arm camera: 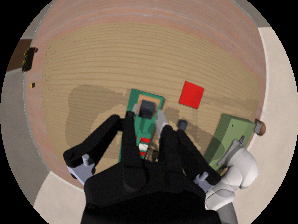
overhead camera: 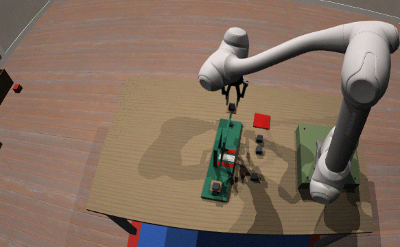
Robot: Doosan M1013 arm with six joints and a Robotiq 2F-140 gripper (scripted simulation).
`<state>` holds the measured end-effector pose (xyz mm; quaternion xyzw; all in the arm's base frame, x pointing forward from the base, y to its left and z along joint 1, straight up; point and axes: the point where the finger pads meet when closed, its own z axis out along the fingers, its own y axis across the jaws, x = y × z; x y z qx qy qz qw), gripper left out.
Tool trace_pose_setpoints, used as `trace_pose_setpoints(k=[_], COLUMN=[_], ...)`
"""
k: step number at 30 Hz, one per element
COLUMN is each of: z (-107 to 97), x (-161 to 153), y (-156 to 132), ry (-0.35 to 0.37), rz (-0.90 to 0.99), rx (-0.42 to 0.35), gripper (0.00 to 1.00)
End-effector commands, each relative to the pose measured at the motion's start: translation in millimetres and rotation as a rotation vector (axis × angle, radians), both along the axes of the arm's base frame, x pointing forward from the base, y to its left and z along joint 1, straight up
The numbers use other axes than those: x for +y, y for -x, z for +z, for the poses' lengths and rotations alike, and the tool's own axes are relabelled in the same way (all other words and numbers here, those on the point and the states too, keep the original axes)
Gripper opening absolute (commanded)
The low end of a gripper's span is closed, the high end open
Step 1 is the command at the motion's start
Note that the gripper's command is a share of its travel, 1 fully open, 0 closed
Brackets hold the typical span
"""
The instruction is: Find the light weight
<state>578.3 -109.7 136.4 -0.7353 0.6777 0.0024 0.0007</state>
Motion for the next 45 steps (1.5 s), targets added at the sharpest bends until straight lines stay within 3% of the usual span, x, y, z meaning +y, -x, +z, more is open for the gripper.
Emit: trace_pose_setpoints(k=[1,9,28,45], z=[0,-3,-34,-36], x=[1,1,1,1], y=[-4,-4,-4,-4], ry=[0.001,0.001,0.001,0.001], rz=[-0.003,-0.003,-0.003,-0.003], rx=[-0.007,-0.007,-0.007,-0.007], gripper=[0.35,0.35,0.35,0.35])
